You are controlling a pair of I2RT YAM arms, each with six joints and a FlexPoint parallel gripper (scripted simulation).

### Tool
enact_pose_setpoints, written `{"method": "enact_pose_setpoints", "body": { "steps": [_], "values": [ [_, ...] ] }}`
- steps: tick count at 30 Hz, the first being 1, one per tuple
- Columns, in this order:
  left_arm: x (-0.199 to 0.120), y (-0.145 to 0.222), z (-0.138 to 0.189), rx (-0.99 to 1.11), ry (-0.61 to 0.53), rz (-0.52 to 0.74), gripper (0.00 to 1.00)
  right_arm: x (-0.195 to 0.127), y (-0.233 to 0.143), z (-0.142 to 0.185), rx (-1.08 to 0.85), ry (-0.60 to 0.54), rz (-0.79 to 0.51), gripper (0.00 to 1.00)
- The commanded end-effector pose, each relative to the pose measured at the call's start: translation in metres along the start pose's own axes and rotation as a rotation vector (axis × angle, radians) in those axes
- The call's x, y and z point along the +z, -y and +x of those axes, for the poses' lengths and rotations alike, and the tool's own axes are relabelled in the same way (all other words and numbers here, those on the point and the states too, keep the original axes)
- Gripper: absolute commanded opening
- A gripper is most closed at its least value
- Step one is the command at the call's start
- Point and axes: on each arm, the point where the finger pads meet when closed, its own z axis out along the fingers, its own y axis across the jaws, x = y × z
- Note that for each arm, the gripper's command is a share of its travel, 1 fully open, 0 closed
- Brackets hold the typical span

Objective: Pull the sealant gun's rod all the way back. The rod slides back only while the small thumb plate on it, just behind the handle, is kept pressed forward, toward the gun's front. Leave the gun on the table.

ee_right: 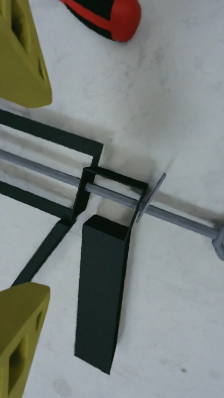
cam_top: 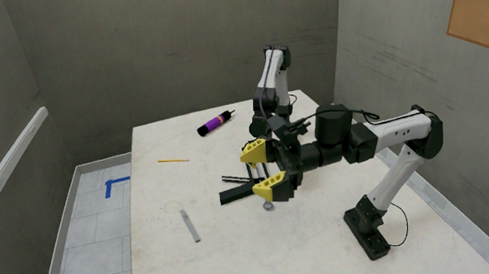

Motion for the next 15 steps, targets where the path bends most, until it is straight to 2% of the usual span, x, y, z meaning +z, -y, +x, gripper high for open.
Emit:
{"method": "enact_pose_setpoints", "body": {
  "steps": [1,4,15],
  "values": [
    [-0.002,0.000,-0.013,-0.005,0.033,0.000,1.00,0.006,-0.002,-0.004,-0.299,-0.041,-0.062,0.88],
    [-0.002,0.000,-0.013,-0.005,0.033,0.000,1.00,0.008,-0.002,-0.004,-0.349,-0.046,-0.072,0.88],
    [-0.002,0.000,-0.013,-0.005,0.033,0.000,1.00,0.036,-0.007,-0.008,-0.935,-0.068,-0.216,0.88]
  ]
}}
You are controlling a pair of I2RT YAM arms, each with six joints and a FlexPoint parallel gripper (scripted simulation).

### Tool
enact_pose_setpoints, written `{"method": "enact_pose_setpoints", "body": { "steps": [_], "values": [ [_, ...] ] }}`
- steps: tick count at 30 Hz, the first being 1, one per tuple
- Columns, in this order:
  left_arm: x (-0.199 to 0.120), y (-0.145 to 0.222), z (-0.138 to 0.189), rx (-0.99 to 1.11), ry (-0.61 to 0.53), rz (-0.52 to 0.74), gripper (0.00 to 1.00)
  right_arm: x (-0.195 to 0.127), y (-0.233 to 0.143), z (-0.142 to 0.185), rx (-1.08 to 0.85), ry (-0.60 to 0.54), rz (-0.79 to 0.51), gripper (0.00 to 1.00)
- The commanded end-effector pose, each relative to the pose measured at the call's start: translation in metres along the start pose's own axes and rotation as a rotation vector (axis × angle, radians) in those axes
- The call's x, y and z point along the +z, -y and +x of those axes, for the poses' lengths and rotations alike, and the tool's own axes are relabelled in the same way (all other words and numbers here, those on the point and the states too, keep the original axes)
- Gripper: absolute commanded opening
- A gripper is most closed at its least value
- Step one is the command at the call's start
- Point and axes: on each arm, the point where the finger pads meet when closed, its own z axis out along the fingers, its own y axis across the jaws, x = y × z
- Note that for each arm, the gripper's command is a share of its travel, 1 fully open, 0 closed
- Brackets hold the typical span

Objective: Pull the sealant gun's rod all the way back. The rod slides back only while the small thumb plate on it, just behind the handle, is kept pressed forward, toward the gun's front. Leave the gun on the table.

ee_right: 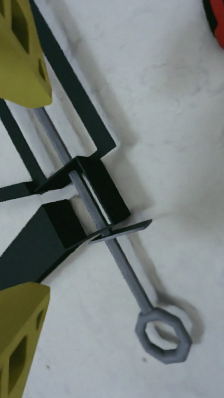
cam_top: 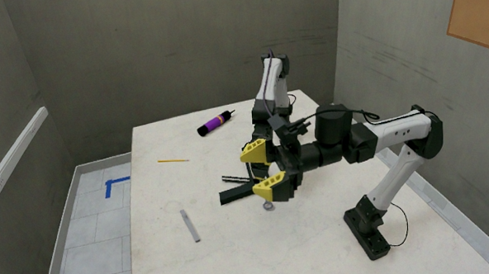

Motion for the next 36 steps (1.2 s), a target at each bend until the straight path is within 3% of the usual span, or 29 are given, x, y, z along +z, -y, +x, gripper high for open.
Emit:
{"method": "enact_pose_setpoints", "body": {
  "steps": [1,12,36],
  "values": [
    [-0.002,0.000,-0.013,-0.005,0.033,0.000,1.00,0.008,-0.001,-0.003,-0.298,-0.004,-0.082,0.88],
    [-0.002,0.000,-0.013,-0.005,0.033,0.000,1.00,0.025,0.007,-0.008,-0.530,0.011,-0.120,0.88],
    [-0.005,0.007,0.000,-0.005,0.037,-0.004,1.00,0.066,-0.010,-0.008,-0.513,0.017,-0.149,0.88]
  ]
}}
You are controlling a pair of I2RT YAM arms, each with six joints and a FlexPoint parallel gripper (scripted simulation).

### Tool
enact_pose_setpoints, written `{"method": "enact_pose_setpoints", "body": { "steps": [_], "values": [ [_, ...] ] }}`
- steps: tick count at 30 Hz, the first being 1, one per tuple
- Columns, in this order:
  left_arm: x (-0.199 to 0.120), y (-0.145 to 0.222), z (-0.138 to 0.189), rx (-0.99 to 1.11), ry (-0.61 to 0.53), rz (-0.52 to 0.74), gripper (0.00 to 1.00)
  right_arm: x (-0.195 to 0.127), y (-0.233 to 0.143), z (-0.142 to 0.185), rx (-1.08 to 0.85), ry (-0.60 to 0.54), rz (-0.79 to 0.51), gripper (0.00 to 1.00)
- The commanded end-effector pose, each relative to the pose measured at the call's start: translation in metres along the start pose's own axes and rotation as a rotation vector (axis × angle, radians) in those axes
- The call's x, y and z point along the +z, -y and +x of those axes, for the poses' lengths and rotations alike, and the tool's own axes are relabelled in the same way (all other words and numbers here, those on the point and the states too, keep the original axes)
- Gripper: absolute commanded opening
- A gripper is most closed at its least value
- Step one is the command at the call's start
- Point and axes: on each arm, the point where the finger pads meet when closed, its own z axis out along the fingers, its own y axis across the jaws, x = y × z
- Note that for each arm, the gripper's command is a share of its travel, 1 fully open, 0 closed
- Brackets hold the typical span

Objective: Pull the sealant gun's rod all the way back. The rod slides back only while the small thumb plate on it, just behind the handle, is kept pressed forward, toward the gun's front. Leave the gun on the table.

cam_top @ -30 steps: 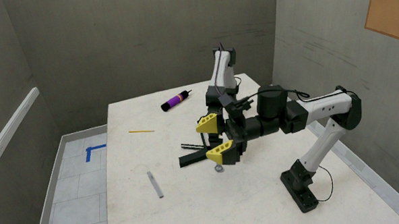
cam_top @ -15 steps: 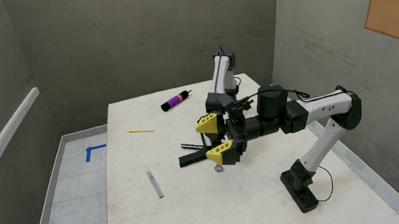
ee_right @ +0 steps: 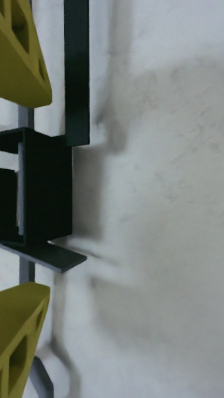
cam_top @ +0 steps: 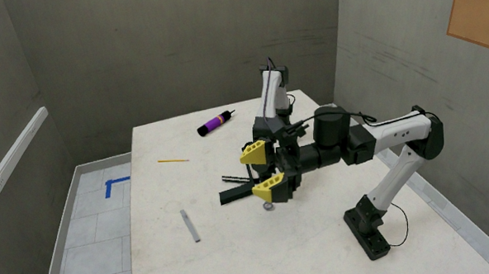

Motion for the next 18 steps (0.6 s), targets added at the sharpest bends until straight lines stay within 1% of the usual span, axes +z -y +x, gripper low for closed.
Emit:
{"method": "enact_pose_setpoints", "body": {
  "steps": [1,5,7,8,18],
  "values": [
    [-0.005,0.002,-0.007,-0.006,0.043,-0.006,1.00,0.019,-0.005,-0.003,-0.014,0.002,-0.025,0.88],
    [-0.006,0.003,-0.006,-0.006,0.043,-0.006,1.00,0.019,-0.005,-0.003,-0.014,0.002,-0.025,0.88],
    [-0.006,0.004,-0.004,-0.006,0.043,-0.006,1.00,0.019,-0.004,-0.003,-0.021,0.002,-0.025,0.72],
    [-0.006,0.005,-0.003,-0.006,0.043,-0.006,1.00,0.019,-0.004,-0.003,-0.021,0.002,-0.025,0.67],
    [-0.008,0.010,0.005,-0.006,0.043,-0.006,1.00,0.019,-0.004,-0.003,-0.016,0.005,-0.026,0.54]
  ]
}}
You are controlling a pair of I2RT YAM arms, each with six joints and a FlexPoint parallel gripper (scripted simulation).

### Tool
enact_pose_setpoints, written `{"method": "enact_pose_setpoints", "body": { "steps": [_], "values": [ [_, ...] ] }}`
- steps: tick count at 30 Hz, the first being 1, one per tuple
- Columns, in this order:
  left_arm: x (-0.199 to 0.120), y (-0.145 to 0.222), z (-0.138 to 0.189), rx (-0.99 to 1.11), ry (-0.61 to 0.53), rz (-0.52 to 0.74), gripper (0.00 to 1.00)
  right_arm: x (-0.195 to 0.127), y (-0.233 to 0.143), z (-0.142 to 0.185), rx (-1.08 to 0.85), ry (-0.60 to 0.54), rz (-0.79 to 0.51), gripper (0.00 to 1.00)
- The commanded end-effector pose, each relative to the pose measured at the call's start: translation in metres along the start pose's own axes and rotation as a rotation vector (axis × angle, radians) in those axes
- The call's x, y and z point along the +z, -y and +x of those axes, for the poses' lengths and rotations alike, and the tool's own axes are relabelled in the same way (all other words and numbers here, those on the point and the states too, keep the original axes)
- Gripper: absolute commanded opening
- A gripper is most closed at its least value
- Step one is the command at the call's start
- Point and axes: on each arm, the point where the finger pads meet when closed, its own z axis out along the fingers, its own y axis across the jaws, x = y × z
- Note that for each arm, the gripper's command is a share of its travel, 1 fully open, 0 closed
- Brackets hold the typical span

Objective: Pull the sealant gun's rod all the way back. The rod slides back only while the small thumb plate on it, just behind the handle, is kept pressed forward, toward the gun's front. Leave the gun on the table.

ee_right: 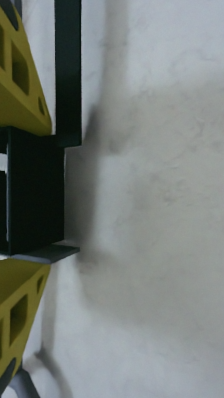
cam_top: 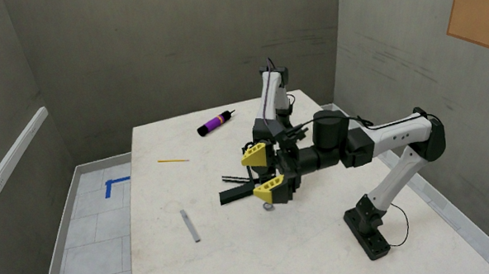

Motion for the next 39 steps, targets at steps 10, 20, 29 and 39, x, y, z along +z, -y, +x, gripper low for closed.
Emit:
{"method": "enact_pose_setpoints", "body": {
  "steps": [10,20,29,39],
  "values": [
    [-0.004,0.012,0.012,-0.035,-0.019,0.039,0.78,0.013,-0.004,-0.003,-0.013,0.005,-0.030,0.47],
    [-0.007,0.073,0.086,-0.301,-0.393,0.298,0.62,0.000,0.001,0.000,-0.005,-0.003,0.001,0.47],
    [-0.041,0.114,0.167,-0.583,-0.857,0.343,0.62,0.000,0.001,0.000,-0.005,-0.003,0.001,0.47],
    [-0.076,0.135,0.218,-0.853,-1.227,0.173,0.62,0.000,0.001,0.000,-0.005,-0.003,0.001,0.47]
  ]
}}
